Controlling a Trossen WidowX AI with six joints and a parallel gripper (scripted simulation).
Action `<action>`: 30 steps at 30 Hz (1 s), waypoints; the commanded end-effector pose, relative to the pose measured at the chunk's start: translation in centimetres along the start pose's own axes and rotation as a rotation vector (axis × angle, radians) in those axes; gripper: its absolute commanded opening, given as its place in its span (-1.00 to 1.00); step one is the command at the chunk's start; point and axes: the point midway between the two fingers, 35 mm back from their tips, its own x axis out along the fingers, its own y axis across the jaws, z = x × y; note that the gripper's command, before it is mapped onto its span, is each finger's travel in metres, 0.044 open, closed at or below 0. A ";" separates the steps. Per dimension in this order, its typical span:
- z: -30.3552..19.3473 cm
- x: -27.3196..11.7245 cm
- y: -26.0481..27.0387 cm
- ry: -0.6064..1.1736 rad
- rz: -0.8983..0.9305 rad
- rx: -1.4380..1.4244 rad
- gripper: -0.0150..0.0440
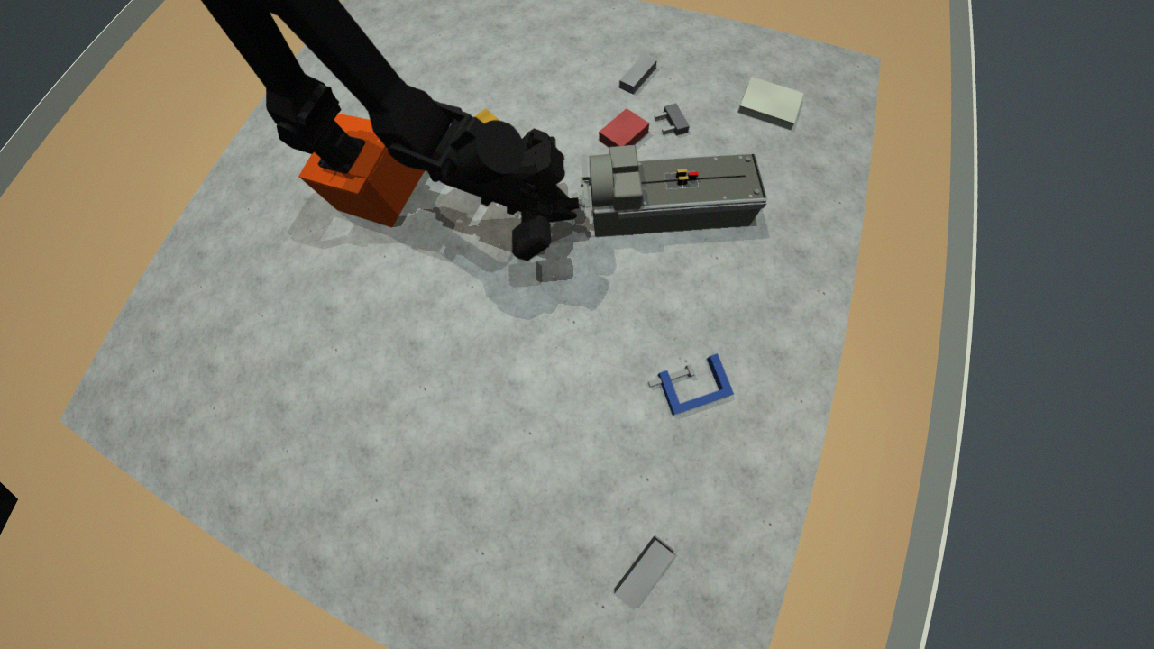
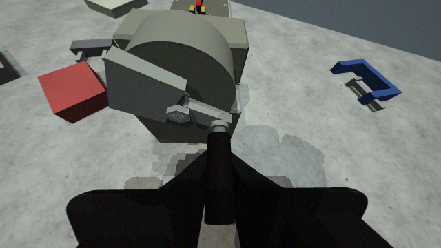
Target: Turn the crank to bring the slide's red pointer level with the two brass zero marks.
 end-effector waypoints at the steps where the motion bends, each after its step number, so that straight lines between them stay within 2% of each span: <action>1: -0.6 0.6 0.5 0.009 0.001 0.004 -0.49; 30: -1.2 1.2 2.3 0.009 0.002 0.005 -0.49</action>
